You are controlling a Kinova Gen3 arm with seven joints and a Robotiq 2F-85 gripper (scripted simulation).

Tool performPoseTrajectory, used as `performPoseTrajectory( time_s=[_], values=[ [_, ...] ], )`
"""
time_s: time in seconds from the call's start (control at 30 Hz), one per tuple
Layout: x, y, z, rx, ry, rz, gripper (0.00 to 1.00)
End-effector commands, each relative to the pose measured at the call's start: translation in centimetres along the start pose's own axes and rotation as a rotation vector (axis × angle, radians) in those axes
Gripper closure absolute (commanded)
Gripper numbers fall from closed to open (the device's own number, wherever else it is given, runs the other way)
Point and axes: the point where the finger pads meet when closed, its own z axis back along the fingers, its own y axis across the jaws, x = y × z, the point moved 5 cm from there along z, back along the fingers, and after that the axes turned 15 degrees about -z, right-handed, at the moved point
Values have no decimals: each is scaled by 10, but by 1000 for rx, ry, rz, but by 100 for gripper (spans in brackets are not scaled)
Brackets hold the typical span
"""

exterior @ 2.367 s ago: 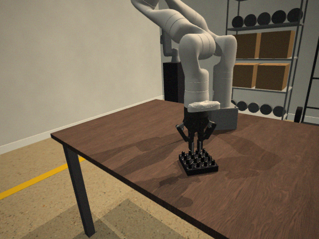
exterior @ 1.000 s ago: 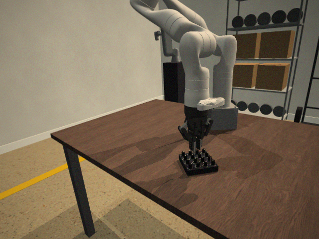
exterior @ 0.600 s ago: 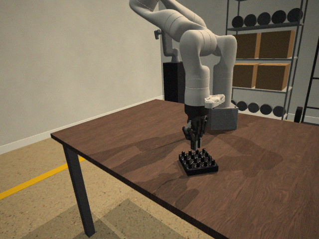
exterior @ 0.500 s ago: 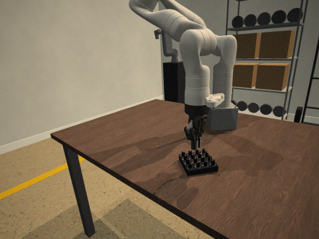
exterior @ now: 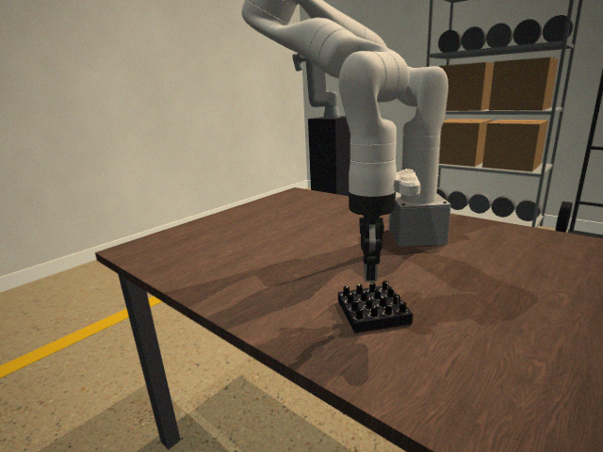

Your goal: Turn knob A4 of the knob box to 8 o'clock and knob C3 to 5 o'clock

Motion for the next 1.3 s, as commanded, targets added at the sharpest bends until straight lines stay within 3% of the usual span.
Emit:
performPoseTrajectory(
  time_s=[0.0, 0.57, 1.27],
  values=[
    [1, 0, 1, -1, 3, 53, 81],
    [1, 0, 4, 0, 3, 324, 81],
    [1, 0, 5, 0, 3, 362, 81]
  ],
)
